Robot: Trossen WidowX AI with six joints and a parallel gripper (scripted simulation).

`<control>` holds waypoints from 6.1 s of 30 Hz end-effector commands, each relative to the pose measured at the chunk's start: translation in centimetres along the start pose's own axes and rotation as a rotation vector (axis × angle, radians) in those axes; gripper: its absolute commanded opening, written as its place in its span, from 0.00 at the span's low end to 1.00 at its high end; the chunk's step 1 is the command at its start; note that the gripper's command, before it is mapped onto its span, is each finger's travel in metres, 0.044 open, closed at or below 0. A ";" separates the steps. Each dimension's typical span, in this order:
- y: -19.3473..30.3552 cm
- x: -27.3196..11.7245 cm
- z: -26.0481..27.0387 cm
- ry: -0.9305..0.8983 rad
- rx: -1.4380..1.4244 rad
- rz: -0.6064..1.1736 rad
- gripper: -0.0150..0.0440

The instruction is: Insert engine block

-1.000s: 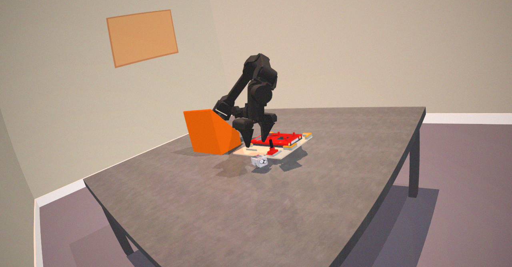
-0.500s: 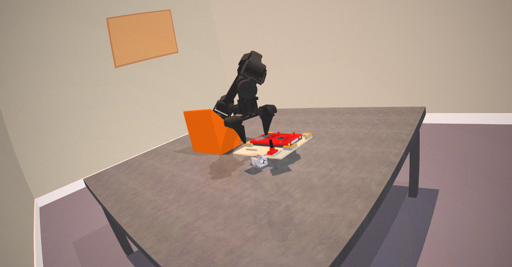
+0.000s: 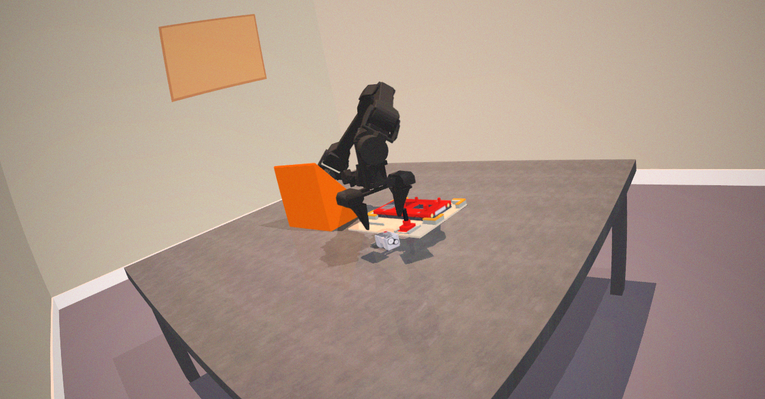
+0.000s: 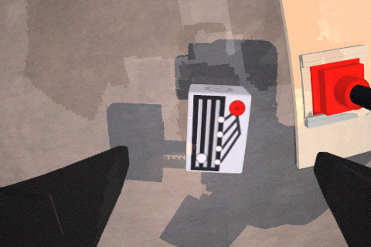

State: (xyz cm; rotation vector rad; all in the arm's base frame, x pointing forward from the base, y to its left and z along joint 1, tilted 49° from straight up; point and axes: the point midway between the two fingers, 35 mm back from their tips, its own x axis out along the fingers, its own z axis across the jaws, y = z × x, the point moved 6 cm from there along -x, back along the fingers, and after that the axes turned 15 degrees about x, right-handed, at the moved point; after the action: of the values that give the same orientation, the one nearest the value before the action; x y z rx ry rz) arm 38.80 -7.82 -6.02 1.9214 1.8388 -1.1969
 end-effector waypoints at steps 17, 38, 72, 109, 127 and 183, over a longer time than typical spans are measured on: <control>0.0 3.2 0.2 0.008 0.011 0.002 1.00; 0.0 4.1 0.2 0.008 0.012 0.002 0.44; 0.6 -4.5 0.2 0.002 0.013 0.006 0.25; -1.5 -7.3 -3.7 -0.008 -0.653 0.008 0.25; -3.4 -5.9 -7.1 -0.015 -1.271 0.006 0.25; -12.4 -1.0 -15.1 0.003 -3.199 0.016 0.25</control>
State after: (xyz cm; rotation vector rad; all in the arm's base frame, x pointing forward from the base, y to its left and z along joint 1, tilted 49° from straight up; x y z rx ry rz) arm 34.19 3.32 8.64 -0.2123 0.9580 1.3938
